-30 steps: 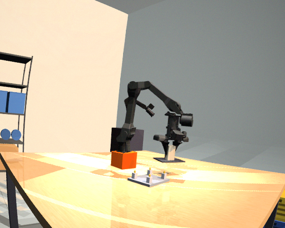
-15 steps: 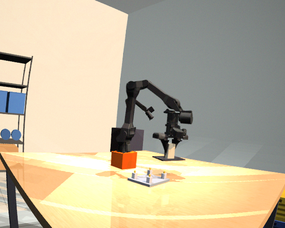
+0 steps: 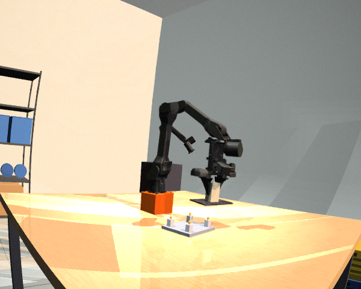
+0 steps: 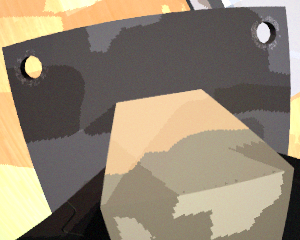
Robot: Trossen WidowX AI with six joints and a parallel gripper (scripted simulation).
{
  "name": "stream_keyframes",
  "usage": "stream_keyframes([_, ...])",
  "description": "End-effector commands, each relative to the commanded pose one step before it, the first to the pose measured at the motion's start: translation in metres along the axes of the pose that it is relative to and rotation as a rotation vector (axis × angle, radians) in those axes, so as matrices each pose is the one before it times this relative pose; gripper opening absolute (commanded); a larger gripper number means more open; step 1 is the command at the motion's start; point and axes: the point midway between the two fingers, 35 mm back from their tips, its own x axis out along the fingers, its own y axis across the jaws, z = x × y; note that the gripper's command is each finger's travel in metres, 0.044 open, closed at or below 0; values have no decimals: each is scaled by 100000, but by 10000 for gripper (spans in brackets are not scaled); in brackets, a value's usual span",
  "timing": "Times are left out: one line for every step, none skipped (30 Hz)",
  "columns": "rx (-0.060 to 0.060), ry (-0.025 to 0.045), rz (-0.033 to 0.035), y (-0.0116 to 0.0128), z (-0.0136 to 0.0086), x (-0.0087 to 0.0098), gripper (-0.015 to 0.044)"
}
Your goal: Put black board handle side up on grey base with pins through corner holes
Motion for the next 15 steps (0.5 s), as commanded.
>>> stream_keyframes([-2290,-706,-101,-691,674,-202,0])
stream_keyframes([-618,-17,-17,-217,129,-4,0])
stream_keyframes([-618,-16,-17,-219,126,-4,0])
stream_keyframes([-626,-16,-18,-222,123,-4,0])
stream_keyframes([-626,-16,-19,-224,119,-4,0])
stream_keyframes([-626,-15,-20,-226,116,-3,0])
stream_keyframes([-626,-15,-20,-228,113,-3,0])
stream_keyframes([-626,-14,-21,-230,109,-3,0])
stream_keyframes([-626,-14,-22,-232,106,-3,0])
stream_keyframes([-626,-13,-22,-234,103,-3,0])
stream_keyframes([-626,-12,-23,-236,99,-3,0])
stream_keyframes([-626,-12,-24,-237,96,-3,0])
stream_keyframes([-626,-11,-25,-239,92,-3,0])
stream_keyframes([-626,-11,-25,-241,89,-2,0])
stream_keyframes([-626,-10,-26,-242,85,-2,0])
